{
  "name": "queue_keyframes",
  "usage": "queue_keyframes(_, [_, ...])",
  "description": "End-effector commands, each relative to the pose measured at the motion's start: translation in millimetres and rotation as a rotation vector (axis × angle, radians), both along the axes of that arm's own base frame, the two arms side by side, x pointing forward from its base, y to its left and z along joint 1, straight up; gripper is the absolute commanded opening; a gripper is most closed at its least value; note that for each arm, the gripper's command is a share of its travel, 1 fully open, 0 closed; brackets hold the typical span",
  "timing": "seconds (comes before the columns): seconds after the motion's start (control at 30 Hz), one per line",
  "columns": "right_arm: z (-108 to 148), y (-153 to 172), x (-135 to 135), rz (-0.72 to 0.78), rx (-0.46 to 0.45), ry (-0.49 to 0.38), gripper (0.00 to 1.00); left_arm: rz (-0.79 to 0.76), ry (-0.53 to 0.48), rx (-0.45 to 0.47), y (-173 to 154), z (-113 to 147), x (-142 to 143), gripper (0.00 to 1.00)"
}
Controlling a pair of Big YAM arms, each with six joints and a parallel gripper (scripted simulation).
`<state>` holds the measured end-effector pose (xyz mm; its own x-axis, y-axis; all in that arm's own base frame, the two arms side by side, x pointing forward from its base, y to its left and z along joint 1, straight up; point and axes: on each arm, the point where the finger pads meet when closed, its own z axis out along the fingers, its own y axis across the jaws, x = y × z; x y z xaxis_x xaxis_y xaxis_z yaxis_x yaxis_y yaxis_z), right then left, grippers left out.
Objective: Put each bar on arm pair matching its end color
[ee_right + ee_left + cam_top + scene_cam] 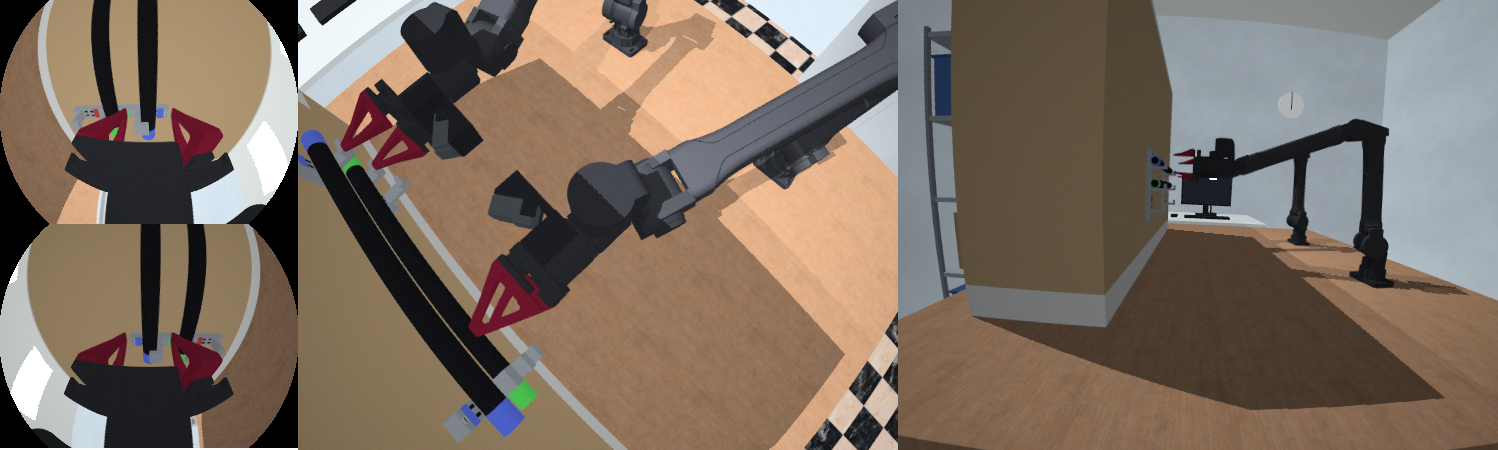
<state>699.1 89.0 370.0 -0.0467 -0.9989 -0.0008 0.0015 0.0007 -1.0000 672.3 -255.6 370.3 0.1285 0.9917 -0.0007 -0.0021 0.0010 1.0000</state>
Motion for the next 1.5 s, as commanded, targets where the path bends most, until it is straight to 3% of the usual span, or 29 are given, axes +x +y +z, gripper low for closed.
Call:
queue_keyframes(0.0, [19.3,7.5,-10.1,0.01,0.029,-0.042,0.64,-0.008,-0.054,-0.022,-4.4,27.4,-9.8,0.64])
queue_keyframes(0.47, [19.1,9.3,-25.6,0.012,0.029,-0.042,0.64,-0.009,-0.055,-0.022,-3.0,27.0,-25.3,0.64])
queue_keyframes(1.47, [17.9,9.6,-30.3,0.012,0.029,-0.041,0.81,-0.009,-0.054,-0.022,-2.3,25.8,-30.0,0.81])
